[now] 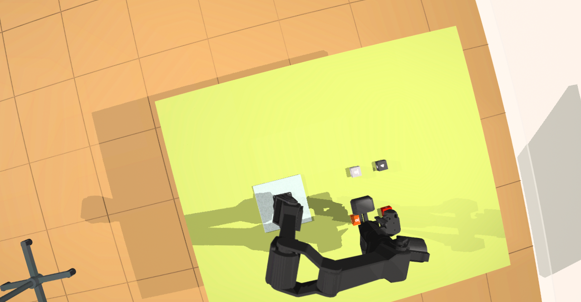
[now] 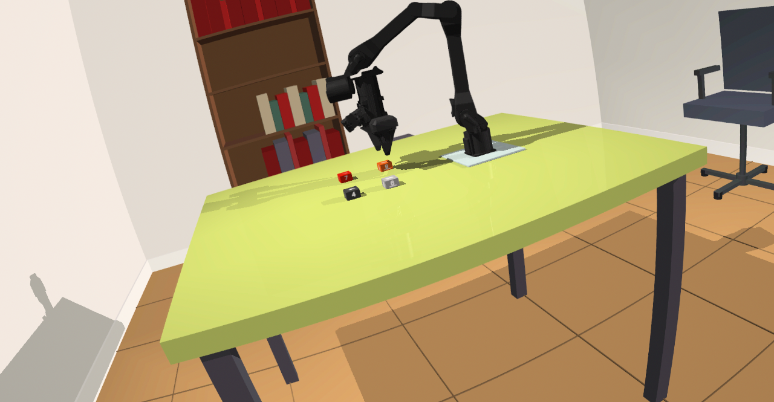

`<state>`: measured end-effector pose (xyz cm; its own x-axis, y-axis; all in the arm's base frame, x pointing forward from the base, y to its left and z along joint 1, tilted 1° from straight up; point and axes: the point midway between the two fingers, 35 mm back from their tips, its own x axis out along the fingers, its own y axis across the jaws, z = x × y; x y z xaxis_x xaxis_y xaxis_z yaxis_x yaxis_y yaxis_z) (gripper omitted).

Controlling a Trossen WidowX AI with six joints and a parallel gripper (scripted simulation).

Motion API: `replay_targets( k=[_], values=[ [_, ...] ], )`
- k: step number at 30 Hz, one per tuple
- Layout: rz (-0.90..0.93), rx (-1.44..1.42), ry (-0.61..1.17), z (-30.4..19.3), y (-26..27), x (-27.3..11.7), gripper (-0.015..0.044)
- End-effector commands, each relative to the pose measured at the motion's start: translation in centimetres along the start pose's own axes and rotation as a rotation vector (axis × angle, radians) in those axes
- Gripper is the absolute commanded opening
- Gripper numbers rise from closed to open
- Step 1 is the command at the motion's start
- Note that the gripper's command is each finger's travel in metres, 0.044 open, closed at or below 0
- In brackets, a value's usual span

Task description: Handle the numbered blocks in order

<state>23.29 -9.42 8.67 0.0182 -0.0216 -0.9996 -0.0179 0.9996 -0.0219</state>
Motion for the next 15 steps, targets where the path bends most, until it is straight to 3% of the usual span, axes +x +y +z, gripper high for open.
replay_targets(
  k=[1, 8, 15],
  values=[
    [0.002, -0.012, -0.011, 2.3, 3.2, -1.2, 0.04],
    [0.012, -0.011, -0.013, 5.2, 12.4, -3.7, 0.04],
    [0.021, -0.011, -0.011, 4.3, 22.6, -6.2, 0.04]
  ],
)
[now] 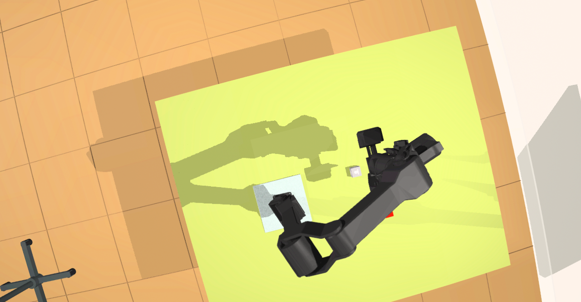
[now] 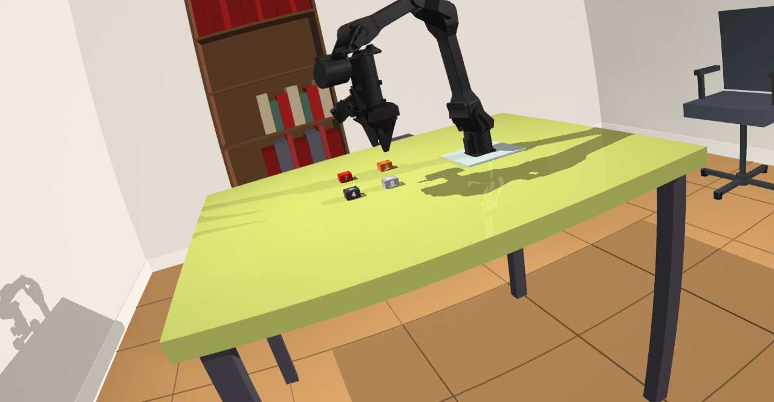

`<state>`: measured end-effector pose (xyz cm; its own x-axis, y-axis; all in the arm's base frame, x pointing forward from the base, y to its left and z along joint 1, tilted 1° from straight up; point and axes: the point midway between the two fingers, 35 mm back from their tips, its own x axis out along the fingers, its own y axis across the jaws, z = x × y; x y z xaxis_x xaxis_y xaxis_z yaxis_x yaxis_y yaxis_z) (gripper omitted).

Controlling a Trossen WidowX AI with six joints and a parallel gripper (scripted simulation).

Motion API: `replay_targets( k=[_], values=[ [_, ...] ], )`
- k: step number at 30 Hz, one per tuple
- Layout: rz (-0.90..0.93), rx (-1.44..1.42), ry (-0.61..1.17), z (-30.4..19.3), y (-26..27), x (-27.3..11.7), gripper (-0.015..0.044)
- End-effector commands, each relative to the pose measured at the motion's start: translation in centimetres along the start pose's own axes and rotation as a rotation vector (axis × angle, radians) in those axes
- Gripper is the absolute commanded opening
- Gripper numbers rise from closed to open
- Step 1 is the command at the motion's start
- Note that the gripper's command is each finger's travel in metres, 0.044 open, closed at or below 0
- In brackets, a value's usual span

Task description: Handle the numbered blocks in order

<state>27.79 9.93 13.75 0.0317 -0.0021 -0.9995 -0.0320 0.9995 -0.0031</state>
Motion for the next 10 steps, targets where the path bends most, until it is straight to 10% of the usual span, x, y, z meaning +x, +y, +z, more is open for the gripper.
replay_targets(
  k=[1, 10],
  values=[
    [0.003, 0.002, 0.003, -1.0, 4.9, -1.1, 0.04],
    [0.007, 0.002, 0.005, -4.0, 11.2, -2.6, 0.04]
  ],
)
